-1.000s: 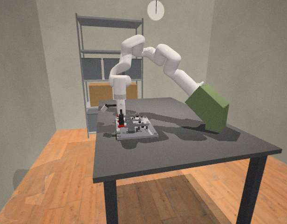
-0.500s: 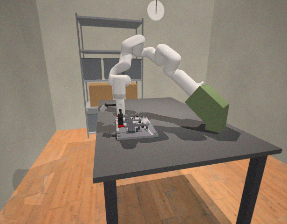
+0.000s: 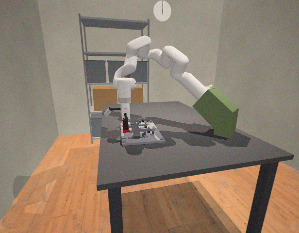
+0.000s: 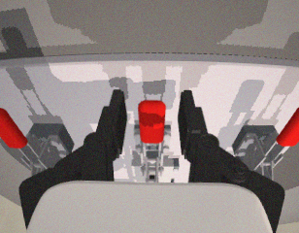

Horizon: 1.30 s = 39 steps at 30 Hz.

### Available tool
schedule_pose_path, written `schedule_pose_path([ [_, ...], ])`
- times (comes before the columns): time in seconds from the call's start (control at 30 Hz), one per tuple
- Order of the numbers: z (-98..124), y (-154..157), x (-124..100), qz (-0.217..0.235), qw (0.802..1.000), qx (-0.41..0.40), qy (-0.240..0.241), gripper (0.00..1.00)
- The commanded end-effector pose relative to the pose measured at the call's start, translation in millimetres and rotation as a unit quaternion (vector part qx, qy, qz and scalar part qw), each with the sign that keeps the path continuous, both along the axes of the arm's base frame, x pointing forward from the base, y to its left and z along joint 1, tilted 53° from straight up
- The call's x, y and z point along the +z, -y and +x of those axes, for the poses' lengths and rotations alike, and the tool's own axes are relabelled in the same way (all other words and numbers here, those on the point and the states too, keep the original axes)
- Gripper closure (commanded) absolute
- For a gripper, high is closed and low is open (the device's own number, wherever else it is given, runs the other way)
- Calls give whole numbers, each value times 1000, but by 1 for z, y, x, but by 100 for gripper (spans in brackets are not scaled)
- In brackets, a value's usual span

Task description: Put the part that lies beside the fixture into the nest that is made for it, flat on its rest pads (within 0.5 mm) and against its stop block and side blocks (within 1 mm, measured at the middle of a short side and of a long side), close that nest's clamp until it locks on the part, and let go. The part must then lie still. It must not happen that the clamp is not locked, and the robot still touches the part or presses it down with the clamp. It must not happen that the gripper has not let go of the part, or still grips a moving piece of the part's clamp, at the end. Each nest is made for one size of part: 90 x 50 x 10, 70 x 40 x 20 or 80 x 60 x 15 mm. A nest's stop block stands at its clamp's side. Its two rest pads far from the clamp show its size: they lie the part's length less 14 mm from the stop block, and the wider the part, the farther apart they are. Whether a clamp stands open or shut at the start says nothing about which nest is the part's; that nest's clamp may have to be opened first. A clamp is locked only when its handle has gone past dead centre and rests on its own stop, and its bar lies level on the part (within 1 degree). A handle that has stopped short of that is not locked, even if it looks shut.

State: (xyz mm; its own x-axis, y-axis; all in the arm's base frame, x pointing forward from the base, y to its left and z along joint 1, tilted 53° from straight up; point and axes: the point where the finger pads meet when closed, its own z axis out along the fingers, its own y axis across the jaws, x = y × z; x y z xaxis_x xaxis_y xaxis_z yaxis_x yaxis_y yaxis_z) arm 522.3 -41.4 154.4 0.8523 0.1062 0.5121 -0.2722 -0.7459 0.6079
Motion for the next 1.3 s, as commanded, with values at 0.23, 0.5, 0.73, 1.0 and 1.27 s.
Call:
schedule_pose_path([
  [0.23, -15, -24, 22, 0, 1000, 1, 1, 53],
  [0.5, -24, -36, 34, 0, 1000, 1, 1, 53],
  [0.73, -26, -39, 37, 0, 1000, 1, 1, 53],
  [1.0, -26, -39, 37, 0, 1000, 1, 1, 53],
  [1.27, -26, -39, 37, 0, 1000, 1, 1, 100],
])
